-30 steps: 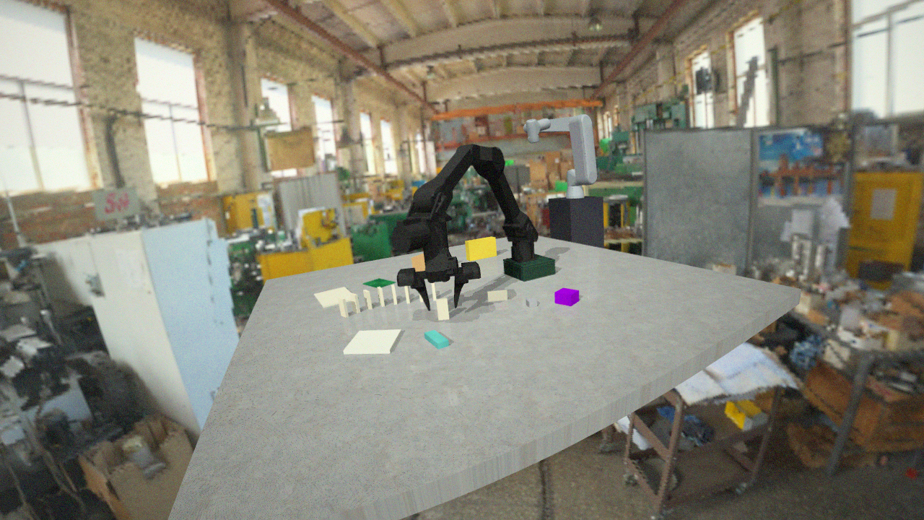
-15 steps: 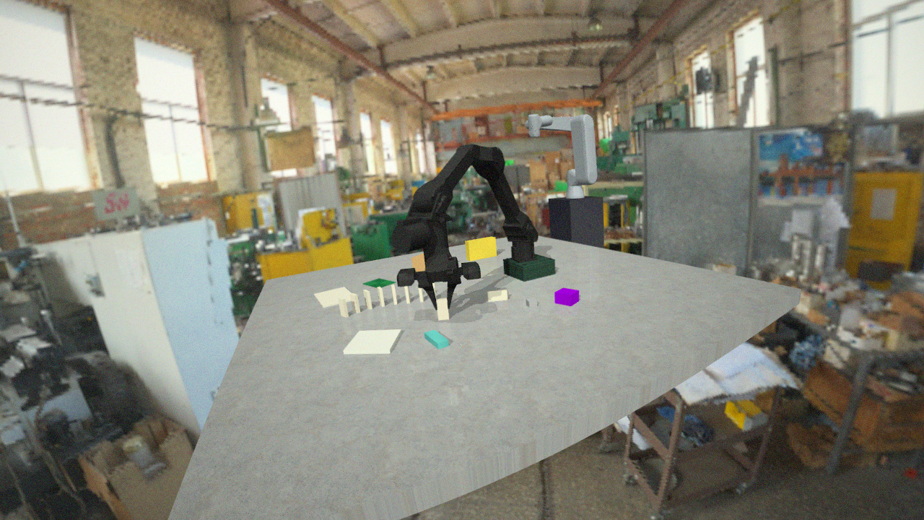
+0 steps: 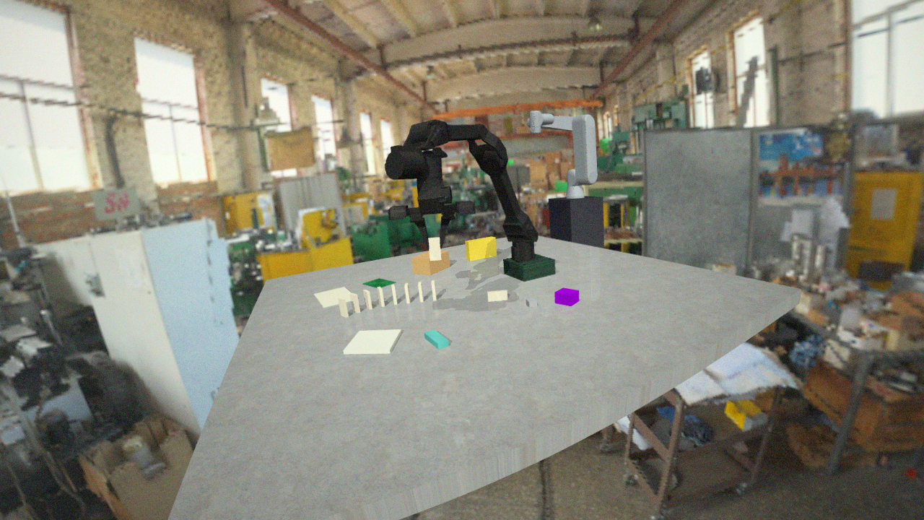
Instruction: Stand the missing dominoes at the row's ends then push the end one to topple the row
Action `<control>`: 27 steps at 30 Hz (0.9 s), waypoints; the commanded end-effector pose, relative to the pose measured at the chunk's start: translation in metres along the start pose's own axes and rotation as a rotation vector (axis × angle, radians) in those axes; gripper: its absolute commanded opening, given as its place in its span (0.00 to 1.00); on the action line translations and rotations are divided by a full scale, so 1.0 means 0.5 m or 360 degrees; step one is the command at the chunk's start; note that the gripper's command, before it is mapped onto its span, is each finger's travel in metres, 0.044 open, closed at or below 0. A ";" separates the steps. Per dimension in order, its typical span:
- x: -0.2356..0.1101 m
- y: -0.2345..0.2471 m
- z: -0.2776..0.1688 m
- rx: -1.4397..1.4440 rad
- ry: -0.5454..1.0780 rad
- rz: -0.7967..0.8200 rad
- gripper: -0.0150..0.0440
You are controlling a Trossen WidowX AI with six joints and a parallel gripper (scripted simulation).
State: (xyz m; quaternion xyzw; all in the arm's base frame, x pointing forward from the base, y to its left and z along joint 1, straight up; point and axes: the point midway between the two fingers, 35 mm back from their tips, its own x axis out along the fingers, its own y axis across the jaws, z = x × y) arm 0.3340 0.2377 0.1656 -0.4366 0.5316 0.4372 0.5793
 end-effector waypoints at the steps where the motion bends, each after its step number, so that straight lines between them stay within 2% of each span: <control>1: 0.014 0.003 -0.004 -0.0003 0.0039 0.0034 0.44; 3: 0.013 0.002 -0.008 0.0028 0.0040 0.0034 0.44; 5: 0.008 -0.003 -0.039 0.0280 0.0044 0.0030 0.44; 16: 0.005 0.028 -0.298 0.2371 0.0071 -0.0008 0.44; 18: 0.008 0.034 -0.312 0.2497 0.0072 -0.0011 0.44; 27: 0.009 0.033 -0.312 0.2497 0.0072 -0.0011 0.44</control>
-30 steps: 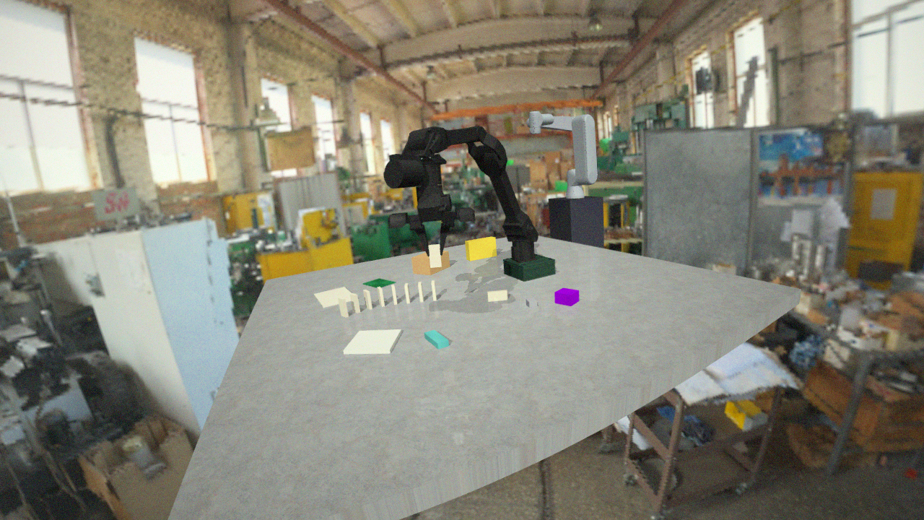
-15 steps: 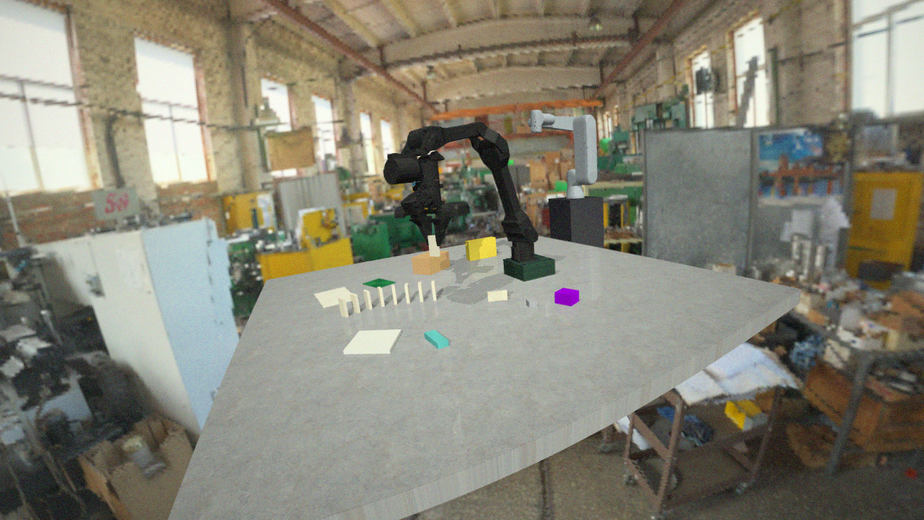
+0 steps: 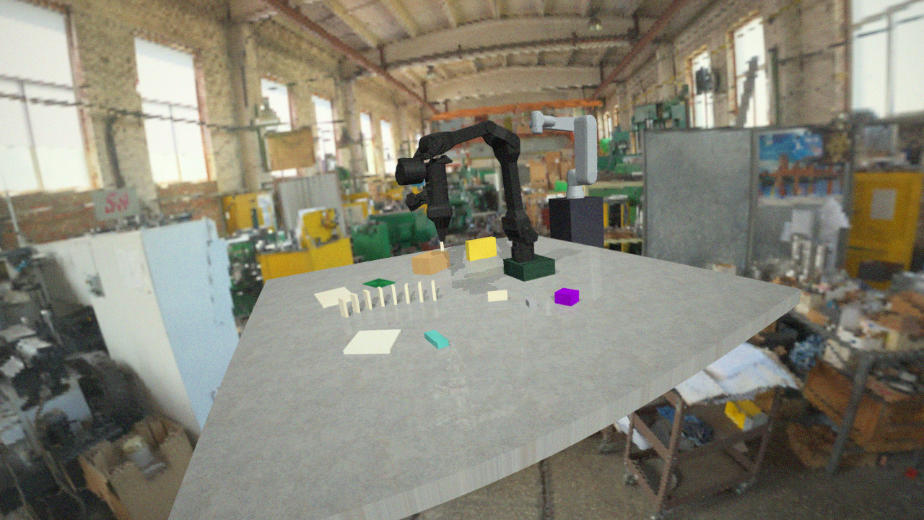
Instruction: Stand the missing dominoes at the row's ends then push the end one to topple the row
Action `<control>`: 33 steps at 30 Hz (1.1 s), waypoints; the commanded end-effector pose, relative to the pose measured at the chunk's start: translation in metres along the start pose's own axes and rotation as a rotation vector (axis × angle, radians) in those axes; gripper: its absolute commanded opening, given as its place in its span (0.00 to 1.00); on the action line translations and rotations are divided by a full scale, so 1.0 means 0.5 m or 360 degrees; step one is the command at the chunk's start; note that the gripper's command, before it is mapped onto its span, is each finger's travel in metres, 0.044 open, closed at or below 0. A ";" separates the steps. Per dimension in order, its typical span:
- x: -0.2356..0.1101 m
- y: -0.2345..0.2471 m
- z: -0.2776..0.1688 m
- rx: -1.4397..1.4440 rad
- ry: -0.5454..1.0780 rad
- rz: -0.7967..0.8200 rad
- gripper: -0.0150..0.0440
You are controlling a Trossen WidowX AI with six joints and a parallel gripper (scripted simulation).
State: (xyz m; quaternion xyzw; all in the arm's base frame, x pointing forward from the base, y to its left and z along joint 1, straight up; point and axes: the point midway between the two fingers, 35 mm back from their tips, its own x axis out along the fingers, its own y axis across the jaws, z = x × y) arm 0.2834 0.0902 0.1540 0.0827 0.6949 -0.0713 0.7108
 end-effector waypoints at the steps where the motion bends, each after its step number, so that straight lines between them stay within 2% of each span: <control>1: 0.009 0.000 -0.003 0.0029 0.0006 0.0002 0.44; 25: 0.249 0.001 -0.002 0.0029 0.0006 0.0002 0.44; 33: 0.263 -0.001 -0.006 0.0029 0.0006 0.0002 0.44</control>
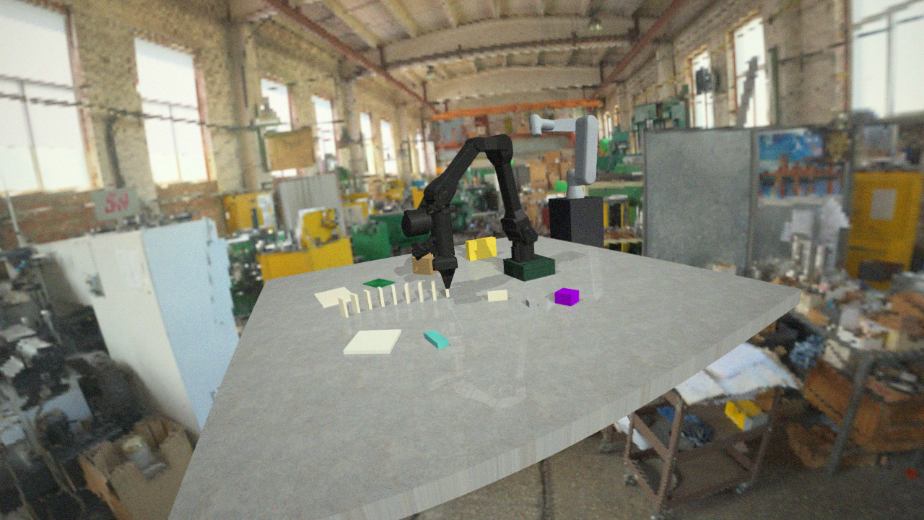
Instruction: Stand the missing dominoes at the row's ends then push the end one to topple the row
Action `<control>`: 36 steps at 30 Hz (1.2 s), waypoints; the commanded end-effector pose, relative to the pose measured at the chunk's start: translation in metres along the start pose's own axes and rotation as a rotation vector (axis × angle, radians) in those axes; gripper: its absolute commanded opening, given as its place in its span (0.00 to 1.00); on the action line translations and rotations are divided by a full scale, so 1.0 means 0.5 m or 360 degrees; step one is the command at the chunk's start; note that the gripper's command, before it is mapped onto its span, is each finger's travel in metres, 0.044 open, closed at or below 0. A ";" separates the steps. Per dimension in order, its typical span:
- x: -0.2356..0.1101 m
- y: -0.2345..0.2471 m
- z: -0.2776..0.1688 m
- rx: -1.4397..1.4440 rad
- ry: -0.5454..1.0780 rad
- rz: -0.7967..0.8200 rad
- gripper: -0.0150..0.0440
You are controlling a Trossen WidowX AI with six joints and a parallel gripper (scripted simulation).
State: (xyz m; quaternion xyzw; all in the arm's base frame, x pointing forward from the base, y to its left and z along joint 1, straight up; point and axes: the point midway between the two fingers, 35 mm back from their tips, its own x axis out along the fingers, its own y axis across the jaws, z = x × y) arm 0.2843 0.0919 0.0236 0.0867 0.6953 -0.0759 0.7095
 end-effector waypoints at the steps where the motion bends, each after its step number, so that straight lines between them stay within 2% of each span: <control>1: 0.002 0.000 -0.001 0.0009 0.0003 0.0004 0.44; 5: 0.002 0.000 -0.001 0.0009 0.0003 0.0004 0.44; 18: 0.002 0.000 -0.001 0.0009 0.0003 0.0004 1.00; 22: -0.019 0.003 0.003 0.0011 0.0000 0.0007 1.00; 28: -0.213 0.006 0.008 0.0012 -0.0007 0.0016 1.00; 30: -0.253 0.000 0.001 0.0001 0.0000 0.0002 1.00; 36: -0.258 -0.001 0.000 0.0000 0.0001 0.0000 1.00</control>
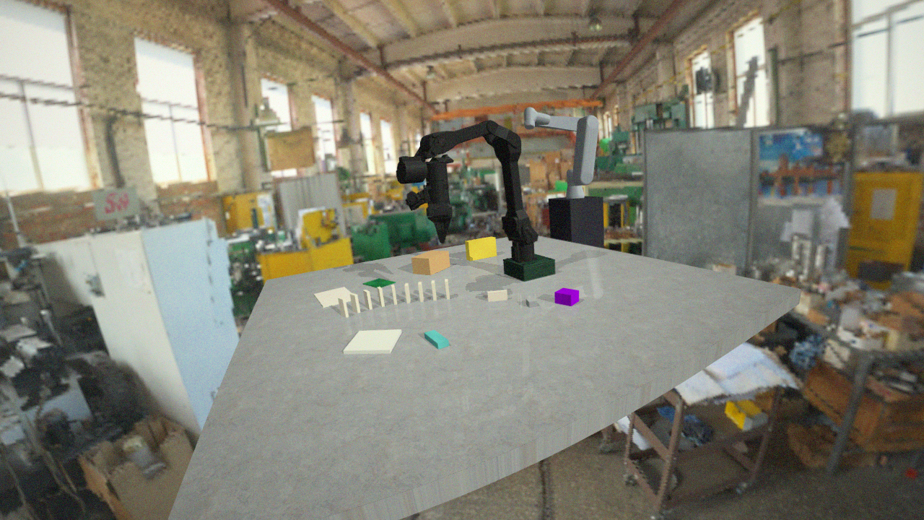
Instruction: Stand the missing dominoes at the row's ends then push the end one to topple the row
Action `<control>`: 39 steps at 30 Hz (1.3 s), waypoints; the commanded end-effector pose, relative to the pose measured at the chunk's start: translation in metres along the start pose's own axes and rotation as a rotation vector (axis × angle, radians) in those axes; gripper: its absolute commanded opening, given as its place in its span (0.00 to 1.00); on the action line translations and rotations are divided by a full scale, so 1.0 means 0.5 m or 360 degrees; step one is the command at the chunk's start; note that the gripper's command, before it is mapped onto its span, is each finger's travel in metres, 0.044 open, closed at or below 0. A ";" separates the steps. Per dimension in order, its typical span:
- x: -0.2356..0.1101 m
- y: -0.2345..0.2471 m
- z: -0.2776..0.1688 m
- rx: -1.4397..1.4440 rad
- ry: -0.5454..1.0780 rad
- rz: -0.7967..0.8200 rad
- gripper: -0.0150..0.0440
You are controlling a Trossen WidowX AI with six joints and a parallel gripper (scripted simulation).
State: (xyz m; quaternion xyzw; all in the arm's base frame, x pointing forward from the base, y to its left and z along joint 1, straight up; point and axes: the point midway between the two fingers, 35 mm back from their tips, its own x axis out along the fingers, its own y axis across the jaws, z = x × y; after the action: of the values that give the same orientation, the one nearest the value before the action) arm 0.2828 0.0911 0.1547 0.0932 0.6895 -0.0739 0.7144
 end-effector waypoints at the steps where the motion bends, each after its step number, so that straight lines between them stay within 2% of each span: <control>1: 0.007 0.001 -0.005 -0.0008 0.0022 -0.0021 1.00; 11: 0.149 0.126 -0.219 0.0105 0.0037 -0.0010 1.00; 17: 0.155 0.127 -0.224 0.0107 0.0038 -0.0010 1.00; 25: 0.279 0.126 -0.227 0.0107 0.0038 -0.0011 1.00; 39: 0.310 0.124 -0.226 0.0107 0.0038 -0.0011 1.00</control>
State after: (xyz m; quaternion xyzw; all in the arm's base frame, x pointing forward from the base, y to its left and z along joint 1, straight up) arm 0.1947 0.1829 0.0029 0.1168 0.6942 -0.0959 0.7037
